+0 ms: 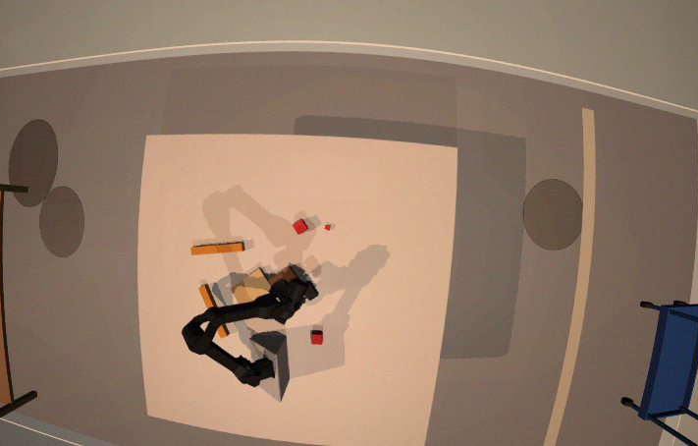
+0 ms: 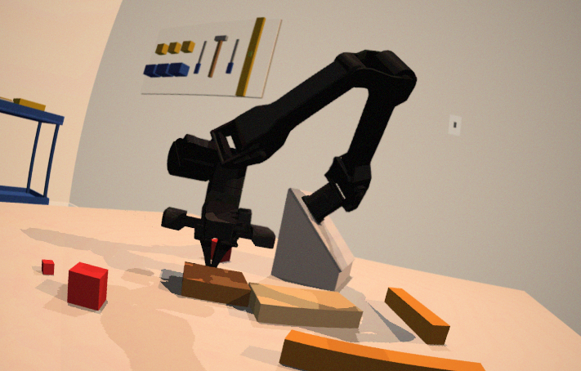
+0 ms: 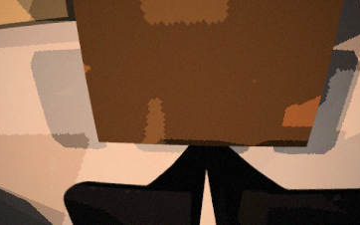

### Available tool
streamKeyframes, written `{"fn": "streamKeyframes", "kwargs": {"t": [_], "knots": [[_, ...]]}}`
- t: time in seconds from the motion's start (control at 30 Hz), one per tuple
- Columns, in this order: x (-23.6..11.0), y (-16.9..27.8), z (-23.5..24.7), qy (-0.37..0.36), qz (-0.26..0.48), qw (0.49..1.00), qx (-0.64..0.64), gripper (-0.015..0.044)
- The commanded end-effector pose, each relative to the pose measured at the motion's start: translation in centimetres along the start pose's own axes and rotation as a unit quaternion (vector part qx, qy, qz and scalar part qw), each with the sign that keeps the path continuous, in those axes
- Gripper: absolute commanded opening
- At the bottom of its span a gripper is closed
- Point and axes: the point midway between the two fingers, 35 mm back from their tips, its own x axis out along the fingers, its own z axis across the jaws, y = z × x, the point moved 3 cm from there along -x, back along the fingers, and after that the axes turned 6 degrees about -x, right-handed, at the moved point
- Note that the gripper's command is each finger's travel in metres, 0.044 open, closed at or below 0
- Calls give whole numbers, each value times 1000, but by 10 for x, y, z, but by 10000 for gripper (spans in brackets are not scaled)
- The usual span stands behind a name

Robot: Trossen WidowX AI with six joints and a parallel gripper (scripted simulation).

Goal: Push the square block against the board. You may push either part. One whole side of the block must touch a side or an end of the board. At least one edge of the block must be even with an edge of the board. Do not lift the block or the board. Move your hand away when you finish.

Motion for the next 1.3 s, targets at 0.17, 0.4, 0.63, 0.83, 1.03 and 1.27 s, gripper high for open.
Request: {"fn": "streamKeyframes", "kwargs": {"t": [0.17, 0.4, 0.63, 0.83, 1.03, 1.27], "knots": [[-1, -9, -2, 2, -3, 1000, 0, 0], [-1, -14, -3, 2, -3, 1000, 0, 0], [-1, -20, -3, 1, -4, 1000, -1, 0], [-1, -25, -3, 1, -4, 1000, -1, 0], [-1, -30, -3, 1, -4, 1000, -1, 0], [-1, -35, -3, 0, -4, 1000, -1, 0]]}}
